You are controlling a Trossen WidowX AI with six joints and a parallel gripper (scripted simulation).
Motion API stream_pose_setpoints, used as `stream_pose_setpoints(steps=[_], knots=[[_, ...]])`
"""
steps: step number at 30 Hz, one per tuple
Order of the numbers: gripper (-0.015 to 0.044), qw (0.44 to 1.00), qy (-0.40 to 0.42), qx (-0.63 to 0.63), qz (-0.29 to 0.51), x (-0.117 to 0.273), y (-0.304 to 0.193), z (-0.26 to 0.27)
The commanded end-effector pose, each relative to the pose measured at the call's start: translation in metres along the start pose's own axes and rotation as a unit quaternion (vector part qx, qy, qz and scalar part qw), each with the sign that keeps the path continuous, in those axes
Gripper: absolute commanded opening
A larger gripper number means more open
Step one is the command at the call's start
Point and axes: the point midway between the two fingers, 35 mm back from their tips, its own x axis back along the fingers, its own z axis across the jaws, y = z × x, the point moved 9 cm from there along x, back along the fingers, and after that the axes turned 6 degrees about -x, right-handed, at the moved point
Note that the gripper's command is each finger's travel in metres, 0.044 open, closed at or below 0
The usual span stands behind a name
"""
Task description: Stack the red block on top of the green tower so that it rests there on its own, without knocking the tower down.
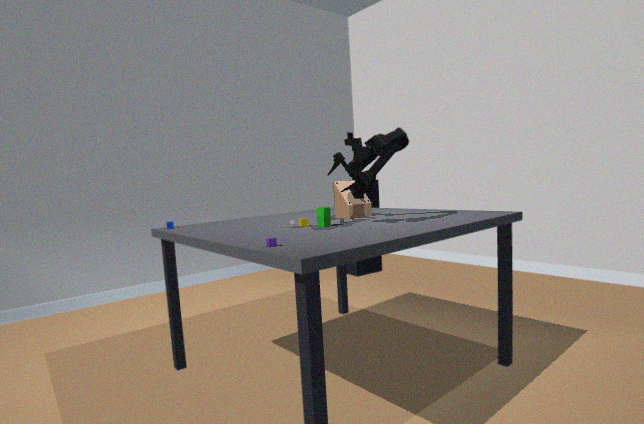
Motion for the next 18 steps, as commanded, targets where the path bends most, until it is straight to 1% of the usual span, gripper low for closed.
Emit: stream_pose_setpoints(steps=[1,10,18], knots=[[0.0440,0.998,0.026,-0.024,0.058,-0.032,-0.009,-0.013],[0.0440,0.975,0.092,-0.114,0.164,-0.091,-0.044,-0.051],[0.0440,0.934,0.166,-0.213,0.232,-0.132,-0.089,-0.079]])
